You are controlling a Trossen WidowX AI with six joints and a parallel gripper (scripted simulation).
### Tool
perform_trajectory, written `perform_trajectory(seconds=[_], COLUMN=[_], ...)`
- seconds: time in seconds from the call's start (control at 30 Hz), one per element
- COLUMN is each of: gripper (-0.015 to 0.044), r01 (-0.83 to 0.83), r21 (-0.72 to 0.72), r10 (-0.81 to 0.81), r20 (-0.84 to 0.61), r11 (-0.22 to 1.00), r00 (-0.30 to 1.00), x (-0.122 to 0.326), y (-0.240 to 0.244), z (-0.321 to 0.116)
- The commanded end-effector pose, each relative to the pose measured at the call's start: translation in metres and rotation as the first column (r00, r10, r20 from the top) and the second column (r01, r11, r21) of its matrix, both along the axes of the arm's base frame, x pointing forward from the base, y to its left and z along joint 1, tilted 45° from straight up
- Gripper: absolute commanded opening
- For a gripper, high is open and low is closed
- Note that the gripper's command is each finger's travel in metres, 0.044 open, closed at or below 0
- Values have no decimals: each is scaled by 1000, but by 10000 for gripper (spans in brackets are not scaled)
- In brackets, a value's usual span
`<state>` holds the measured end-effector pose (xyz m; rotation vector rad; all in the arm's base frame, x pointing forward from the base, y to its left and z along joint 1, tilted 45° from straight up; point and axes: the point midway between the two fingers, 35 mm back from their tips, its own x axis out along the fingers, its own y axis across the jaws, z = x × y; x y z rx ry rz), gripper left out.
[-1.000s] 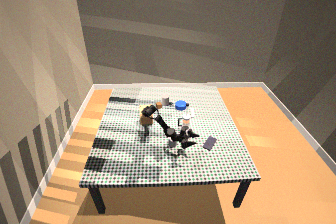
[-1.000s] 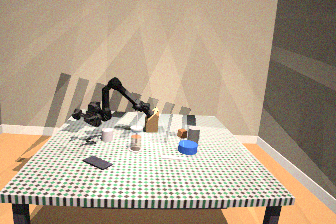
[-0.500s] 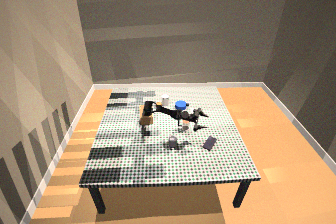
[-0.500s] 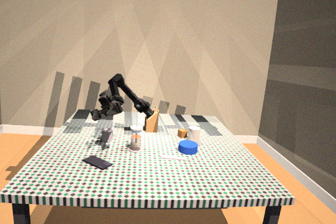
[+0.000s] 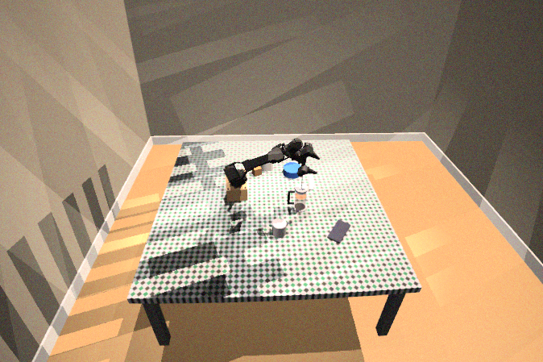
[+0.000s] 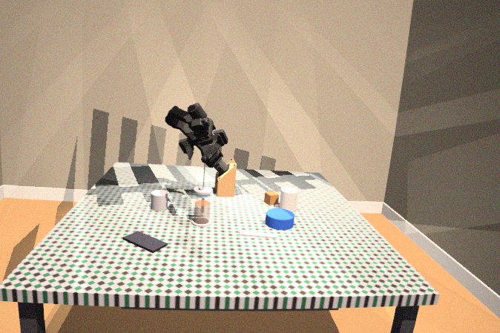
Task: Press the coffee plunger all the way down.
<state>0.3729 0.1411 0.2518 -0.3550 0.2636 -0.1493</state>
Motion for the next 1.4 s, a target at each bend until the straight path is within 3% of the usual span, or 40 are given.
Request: perform_trajectory(seconds=[0.0, 0.2, 0.57, 1.37], gripper=[440, 440, 440, 440], r01=[45, 66, 67, 68], r21=[-176, -341, -341, -339], r10=[-53, -66, -66, -67], r20=[-42, 12, 13, 12], r11=[983, 938, 938, 939], r00=[998, 998, 998, 998], x=[-63, -114, -101, -73], y=[25, 35, -5, -15], z=[-5, 6, -36, -41])
